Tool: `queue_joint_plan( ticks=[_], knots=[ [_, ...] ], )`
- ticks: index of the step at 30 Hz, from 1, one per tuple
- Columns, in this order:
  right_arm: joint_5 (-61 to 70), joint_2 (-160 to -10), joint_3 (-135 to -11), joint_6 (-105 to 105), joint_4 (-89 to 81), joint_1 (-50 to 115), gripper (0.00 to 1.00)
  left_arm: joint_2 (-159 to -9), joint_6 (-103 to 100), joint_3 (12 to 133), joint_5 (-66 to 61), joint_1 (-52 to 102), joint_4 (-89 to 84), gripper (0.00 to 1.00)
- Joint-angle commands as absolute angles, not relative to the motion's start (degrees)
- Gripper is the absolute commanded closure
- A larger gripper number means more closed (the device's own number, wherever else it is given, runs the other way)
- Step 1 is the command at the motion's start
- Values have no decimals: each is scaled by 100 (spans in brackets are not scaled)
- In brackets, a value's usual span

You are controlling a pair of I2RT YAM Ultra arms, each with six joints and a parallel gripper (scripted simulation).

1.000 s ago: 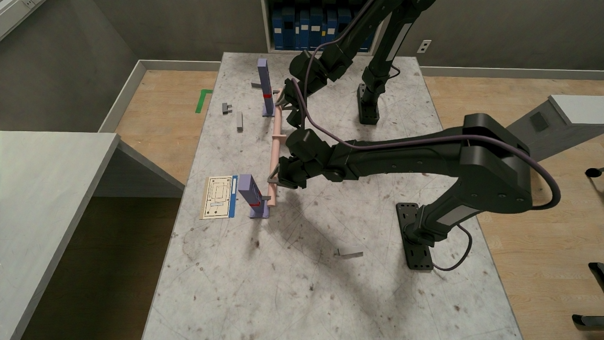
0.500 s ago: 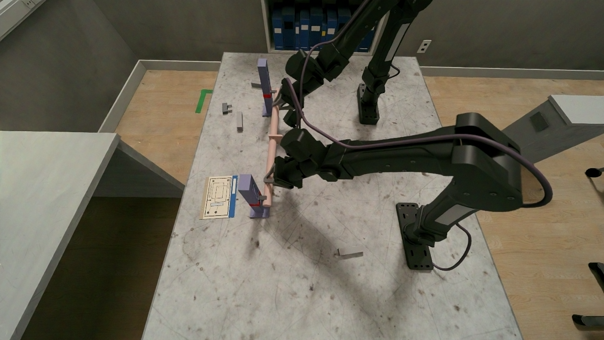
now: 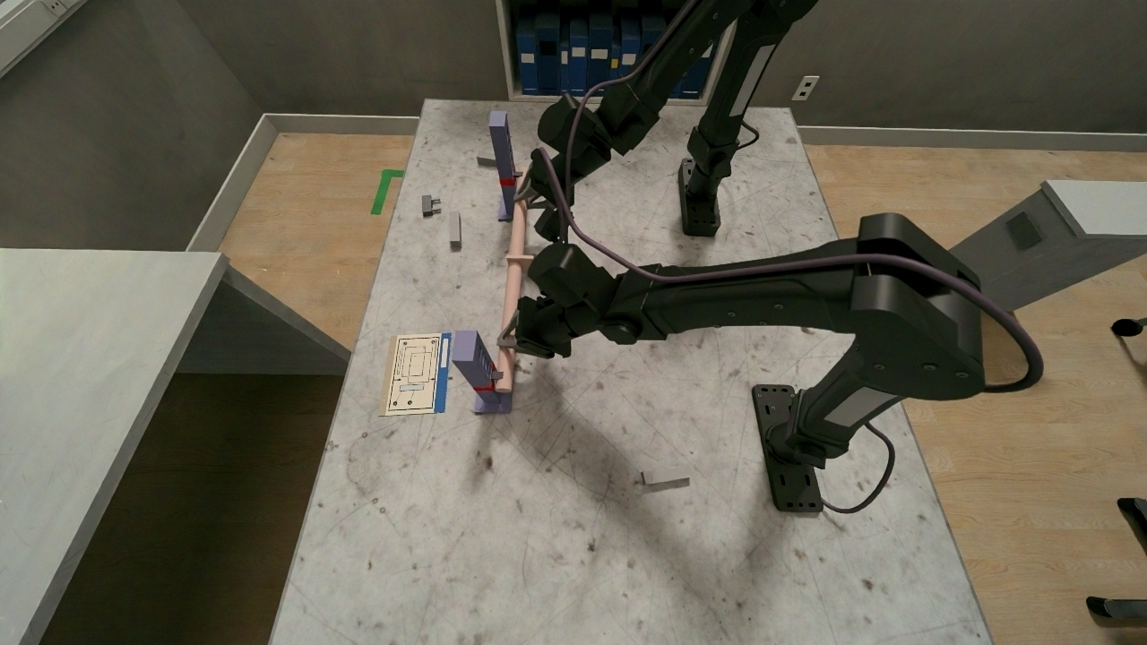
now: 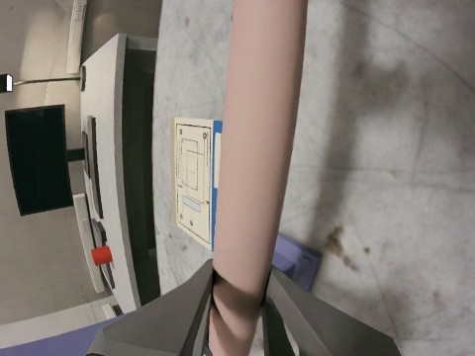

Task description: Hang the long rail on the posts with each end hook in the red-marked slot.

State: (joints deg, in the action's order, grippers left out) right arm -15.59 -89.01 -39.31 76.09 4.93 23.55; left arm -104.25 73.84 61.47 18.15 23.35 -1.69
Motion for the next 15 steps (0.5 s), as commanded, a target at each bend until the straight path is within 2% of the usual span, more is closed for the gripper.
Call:
queue_joint_plan(
  ticks=[1, 15],
  knots=[
    [-1570, -8922, -4260, 7709, 761, 2273, 81, -10376, 7473, 6425, 1849, 2246, 14, 81],
    [-1577, -9059, -4128, 7713, 1046, 2282, 81, -10457, 7464, 6279, 1867, 2254, 257, 81]
  ],
)
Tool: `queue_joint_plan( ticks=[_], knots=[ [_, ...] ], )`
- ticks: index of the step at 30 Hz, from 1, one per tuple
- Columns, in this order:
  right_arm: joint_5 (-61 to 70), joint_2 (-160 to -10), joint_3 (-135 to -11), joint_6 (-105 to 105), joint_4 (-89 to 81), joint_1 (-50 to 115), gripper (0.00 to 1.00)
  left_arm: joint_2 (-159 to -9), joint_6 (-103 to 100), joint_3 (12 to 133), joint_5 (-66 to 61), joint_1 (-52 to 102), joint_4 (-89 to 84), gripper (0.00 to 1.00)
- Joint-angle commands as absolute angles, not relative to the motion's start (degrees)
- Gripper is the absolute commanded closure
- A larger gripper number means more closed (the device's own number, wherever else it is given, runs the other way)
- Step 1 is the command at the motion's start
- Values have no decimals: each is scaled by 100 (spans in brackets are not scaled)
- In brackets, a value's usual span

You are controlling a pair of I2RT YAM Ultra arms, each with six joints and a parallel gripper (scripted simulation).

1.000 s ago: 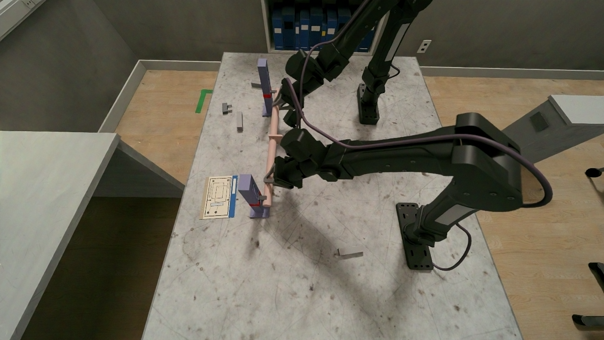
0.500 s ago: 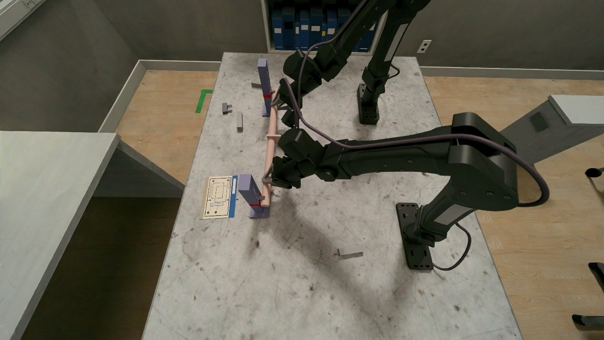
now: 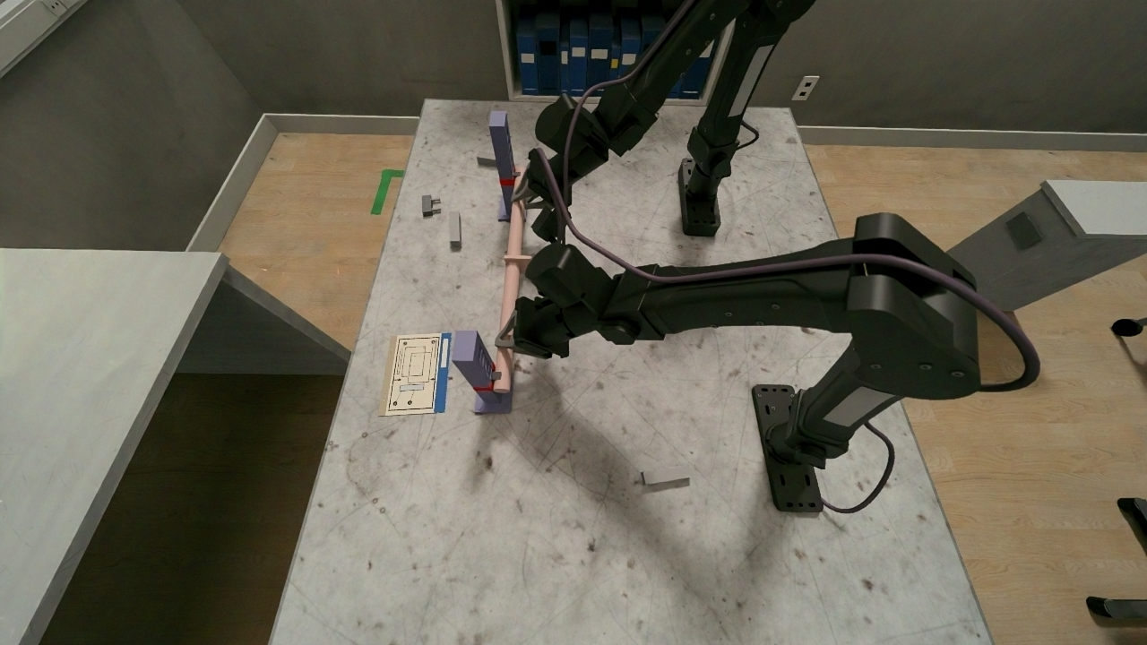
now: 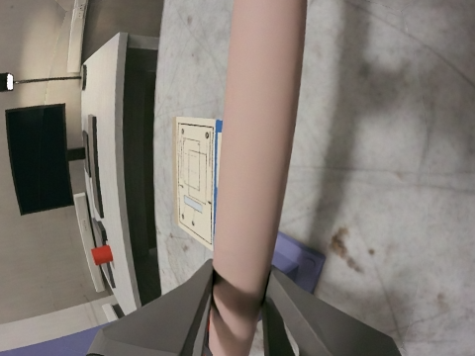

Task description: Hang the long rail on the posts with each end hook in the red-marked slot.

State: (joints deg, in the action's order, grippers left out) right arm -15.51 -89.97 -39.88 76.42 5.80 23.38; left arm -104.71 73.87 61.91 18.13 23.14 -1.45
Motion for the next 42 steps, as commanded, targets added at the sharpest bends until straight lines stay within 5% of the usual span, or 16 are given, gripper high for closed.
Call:
queue_joint_plan(
  ticks=[1, 37, 42],
  knots=[
    [-1577, -9064, -4129, 7714, 1053, 2281, 81, -10459, 7465, 6279, 1867, 2254, 259, 81],
    [-1567, -9110, -3872, 7683, 1384, 2297, 81, -10454, 7458, 6053, 1941, 2313, 489, 81],
    [-1569, -9098, -3846, 7681, 1402, 2302, 25, -10440, 7456, 6031, 1945, 2319, 499, 25]
  ],
)
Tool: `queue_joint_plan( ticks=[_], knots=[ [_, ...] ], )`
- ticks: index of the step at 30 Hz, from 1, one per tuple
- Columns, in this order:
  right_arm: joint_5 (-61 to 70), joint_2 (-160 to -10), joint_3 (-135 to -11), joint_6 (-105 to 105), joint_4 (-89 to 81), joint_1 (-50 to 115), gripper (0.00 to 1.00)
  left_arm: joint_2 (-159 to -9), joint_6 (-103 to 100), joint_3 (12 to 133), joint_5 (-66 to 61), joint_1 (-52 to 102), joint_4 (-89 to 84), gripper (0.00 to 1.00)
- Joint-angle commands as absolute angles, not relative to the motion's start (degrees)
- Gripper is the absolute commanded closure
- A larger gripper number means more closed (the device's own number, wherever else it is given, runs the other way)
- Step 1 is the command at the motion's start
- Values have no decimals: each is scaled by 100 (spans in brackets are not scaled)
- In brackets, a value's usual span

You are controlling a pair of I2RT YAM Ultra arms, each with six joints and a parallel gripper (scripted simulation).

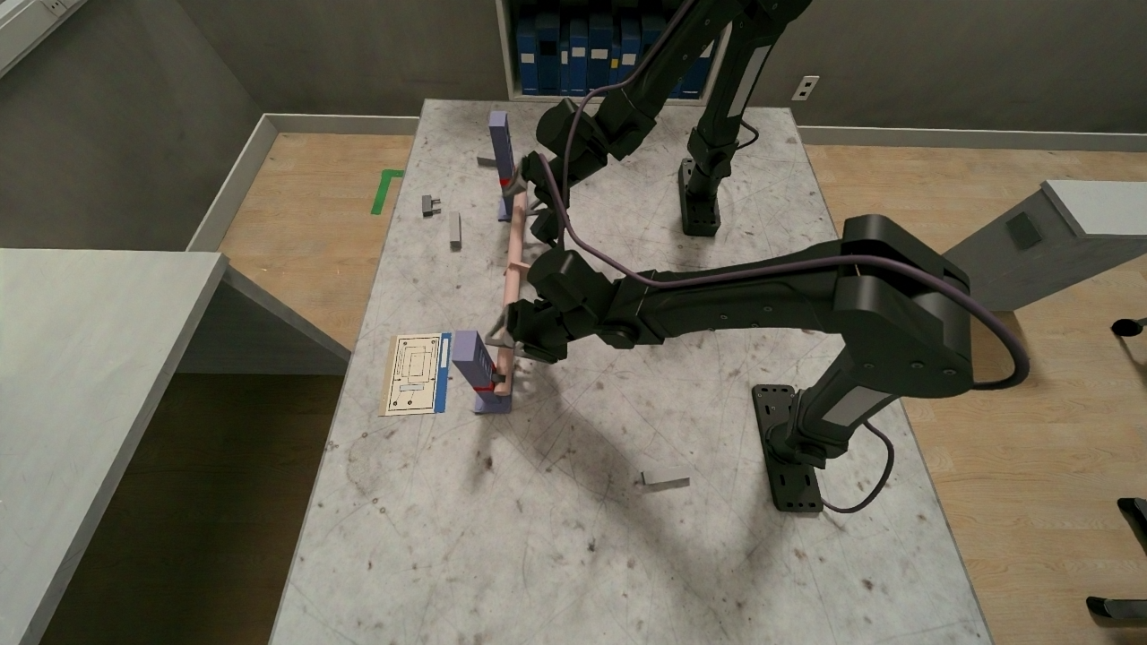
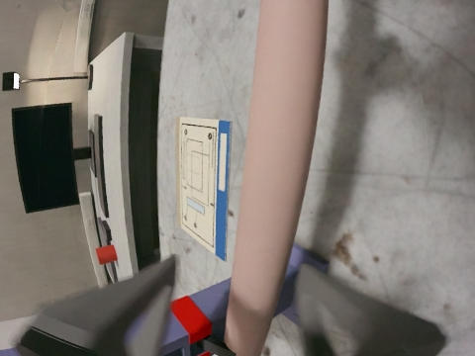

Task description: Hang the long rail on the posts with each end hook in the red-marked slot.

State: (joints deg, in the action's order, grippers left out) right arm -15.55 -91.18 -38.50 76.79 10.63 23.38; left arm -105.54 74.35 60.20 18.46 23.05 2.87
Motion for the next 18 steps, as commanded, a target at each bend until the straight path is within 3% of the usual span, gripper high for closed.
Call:
queue_joint_plan(
  ticks=[1, 2, 3, 18],
  knots=[
    [-1574, -9076, -3819, 7677, 1407, 2309, 13, -10441, 7457, 6031, 1945, 2319, 501, 13],
    [-1574, -9080, -3818, 7678, 1413, 2309, 2, -10442, 7457, 6031, 1945, 2319, 502, 2],
    [-1574, -9082, -3818, 7678, 1417, 2308, 0, -10425, 7453, 6009, 1950, 2325, 506, 0],
    [-1757, -8355, -3476, 7529, 835, 2532, 0, -9883, 7325, 5688, 2097, 2508, 159, 0]
  ],
)
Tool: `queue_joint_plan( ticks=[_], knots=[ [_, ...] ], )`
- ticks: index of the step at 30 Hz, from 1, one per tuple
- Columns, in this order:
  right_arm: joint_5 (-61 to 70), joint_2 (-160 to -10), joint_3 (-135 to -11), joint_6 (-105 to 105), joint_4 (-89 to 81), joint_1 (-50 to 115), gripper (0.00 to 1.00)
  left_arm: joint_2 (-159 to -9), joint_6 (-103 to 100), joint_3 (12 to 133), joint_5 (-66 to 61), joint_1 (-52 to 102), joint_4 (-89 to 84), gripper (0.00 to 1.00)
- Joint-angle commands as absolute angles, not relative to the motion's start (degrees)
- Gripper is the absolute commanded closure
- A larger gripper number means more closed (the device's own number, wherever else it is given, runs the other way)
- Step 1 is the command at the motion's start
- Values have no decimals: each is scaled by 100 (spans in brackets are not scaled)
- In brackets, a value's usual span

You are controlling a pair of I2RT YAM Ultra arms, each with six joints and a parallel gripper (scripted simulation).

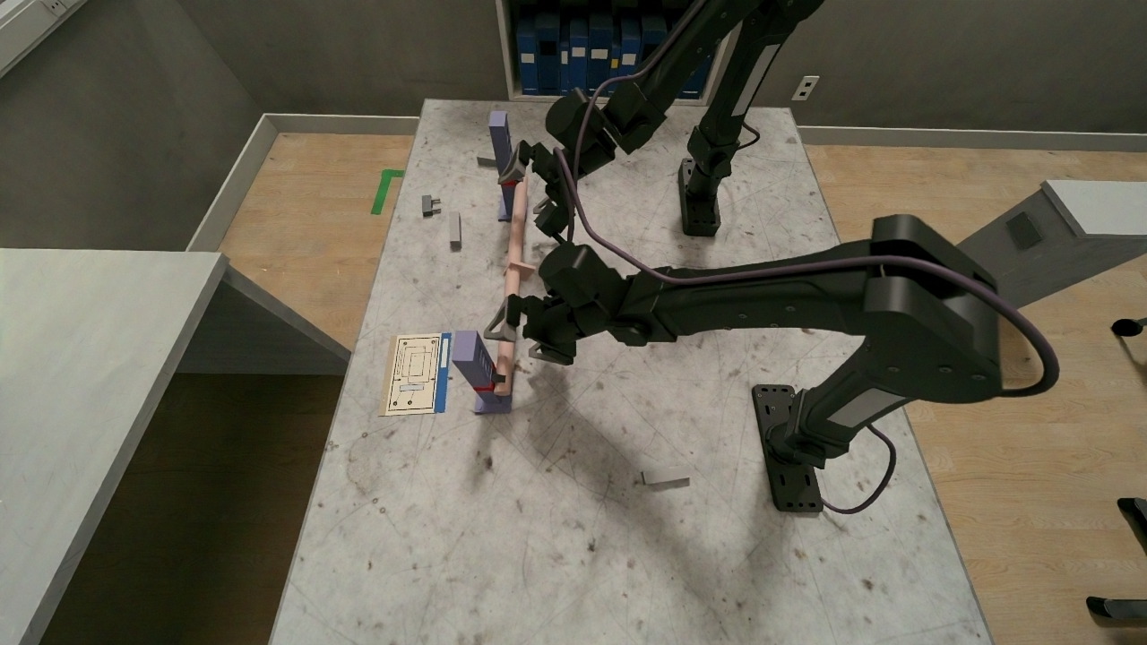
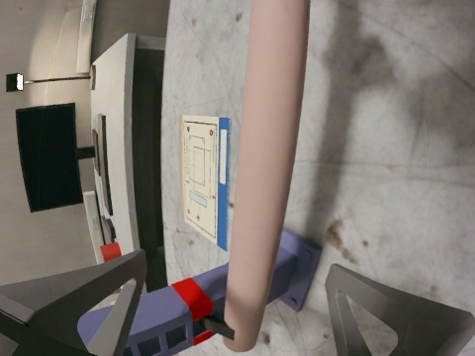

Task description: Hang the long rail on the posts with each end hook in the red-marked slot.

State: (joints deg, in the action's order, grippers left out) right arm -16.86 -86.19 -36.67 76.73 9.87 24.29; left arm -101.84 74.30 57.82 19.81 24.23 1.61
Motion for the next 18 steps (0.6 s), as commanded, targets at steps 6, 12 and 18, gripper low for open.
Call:
queue_joint_plan(
  ticks=[6, 12, 18],
  knots=[
    [-1908, -7643, -3261, 7403, 311, 2731, 0, -9380, 7221, 5397, 2216, 2664, -161, 0],
    [-1923, -7391, -3472, 7382, 36, 2767, 0, -9108, 7195, 5511, 2236, 2707, -361, 0],
    [-1920, -7401, -3494, 7381, 30, 2762, 0, -9057, 6718, 5580, 2047, 2687, -529, 0]
  ],
)
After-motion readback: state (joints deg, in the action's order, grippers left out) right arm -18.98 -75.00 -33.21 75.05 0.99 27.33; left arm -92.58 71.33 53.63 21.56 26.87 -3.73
